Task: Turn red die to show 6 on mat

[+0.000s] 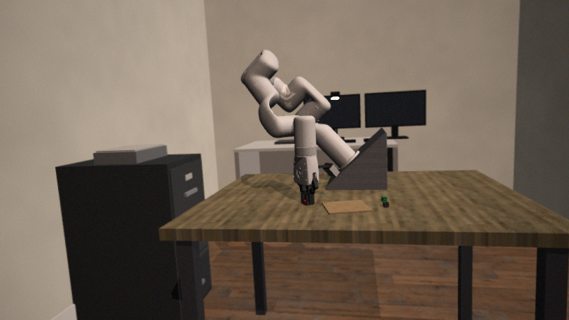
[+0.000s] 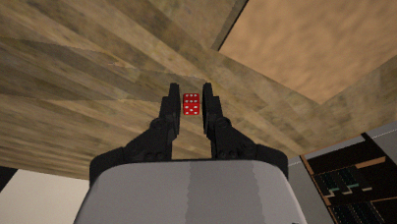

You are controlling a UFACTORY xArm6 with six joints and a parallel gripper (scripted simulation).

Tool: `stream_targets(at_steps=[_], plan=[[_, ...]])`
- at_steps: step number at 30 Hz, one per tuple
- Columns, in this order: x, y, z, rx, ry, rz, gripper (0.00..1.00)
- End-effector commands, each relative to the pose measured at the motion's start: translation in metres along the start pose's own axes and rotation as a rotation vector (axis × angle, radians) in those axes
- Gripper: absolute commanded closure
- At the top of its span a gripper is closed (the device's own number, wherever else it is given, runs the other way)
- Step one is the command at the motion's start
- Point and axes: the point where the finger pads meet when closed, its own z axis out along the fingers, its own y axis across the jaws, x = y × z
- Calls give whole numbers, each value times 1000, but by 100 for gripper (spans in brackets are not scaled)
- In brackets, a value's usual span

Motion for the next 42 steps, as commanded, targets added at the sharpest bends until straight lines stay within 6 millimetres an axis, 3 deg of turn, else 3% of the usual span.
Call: stream_targets(at_steps=[1, 37, 42], plan=[[-1, 1, -1, -2, -2, 1, 89], [-1, 1, -1, -2, -2, 1, 89], [-1, 1, -14, -2, -2, 1, 89]])
